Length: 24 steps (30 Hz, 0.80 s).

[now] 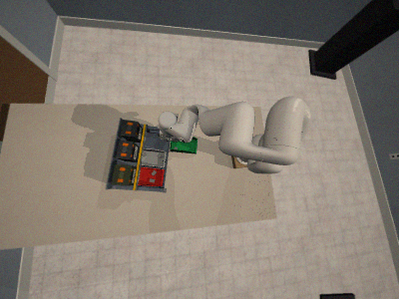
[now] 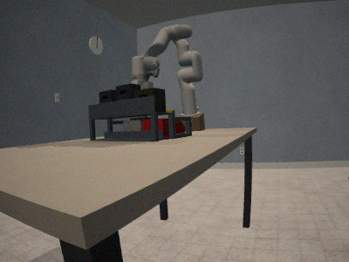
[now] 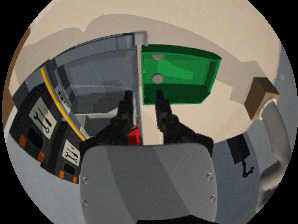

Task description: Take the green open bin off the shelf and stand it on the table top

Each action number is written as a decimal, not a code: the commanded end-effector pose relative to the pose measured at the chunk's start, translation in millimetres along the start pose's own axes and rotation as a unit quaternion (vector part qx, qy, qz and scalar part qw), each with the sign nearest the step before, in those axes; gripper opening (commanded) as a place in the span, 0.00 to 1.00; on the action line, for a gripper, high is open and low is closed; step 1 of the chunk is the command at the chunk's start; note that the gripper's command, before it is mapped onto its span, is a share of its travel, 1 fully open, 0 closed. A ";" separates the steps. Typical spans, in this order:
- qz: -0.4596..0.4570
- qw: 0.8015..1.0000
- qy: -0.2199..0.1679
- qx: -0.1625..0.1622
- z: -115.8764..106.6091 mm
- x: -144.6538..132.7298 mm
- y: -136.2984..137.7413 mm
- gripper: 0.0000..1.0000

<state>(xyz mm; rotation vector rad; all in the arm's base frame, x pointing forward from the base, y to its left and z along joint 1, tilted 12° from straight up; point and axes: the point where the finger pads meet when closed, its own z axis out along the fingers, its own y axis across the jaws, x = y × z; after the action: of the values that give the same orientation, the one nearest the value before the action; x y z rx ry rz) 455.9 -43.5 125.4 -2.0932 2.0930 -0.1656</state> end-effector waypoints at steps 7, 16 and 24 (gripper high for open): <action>0.000 1.000 0.000 0.004 -19.3 0.2 -2.7 0.33; 0.000 1.000 0.000 0.004 -11.5 0.2 -2.8 0.33; 0.000 1.000 0.001 0.004 -9.6 0.2 -2.8 0.33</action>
<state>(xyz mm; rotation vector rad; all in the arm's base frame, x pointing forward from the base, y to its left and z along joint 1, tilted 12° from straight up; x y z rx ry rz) 455.3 -44.0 134.0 -2.0921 2.0917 -0.1688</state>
